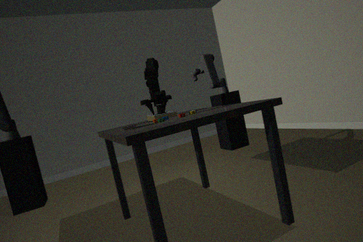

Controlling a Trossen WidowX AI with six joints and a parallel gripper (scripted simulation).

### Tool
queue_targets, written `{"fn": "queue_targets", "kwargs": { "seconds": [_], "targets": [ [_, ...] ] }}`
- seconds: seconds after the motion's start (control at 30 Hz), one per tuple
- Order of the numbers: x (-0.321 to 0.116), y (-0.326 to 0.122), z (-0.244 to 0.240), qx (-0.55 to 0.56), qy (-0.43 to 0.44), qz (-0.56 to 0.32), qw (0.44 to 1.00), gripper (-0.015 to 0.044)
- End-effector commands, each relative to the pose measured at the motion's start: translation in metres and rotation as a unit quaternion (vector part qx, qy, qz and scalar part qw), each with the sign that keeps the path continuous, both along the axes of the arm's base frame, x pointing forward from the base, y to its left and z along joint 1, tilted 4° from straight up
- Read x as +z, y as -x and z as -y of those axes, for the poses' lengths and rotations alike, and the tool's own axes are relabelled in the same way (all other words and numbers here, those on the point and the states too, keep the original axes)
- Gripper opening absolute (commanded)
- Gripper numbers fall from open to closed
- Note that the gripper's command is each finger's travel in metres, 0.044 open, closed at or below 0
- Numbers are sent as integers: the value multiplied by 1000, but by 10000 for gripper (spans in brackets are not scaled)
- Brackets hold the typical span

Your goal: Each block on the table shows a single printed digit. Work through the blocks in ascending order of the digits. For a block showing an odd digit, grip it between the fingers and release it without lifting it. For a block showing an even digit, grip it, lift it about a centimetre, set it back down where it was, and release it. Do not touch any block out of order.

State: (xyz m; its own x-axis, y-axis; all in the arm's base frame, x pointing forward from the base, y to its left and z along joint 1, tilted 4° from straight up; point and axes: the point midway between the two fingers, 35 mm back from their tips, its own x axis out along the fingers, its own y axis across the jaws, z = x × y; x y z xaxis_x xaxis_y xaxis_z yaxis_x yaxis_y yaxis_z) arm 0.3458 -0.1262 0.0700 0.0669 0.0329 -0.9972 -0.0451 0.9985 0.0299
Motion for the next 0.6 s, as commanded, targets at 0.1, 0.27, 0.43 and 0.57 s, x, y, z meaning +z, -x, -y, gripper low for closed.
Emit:
{"fn": "queue_targets", "kwargs": {
  "seconds": [0.1,0.27,0.43,0.57],
  "targets": [
    [-11,-2,-1,1,0,7,1000,400],
    [-19,-3,-1,1,0,7,1000,400],
    [-28,-3,-1,1,0,7,1000,400],
    [-34,-4,-1,1,0,7,1000,400]
  ]
}}
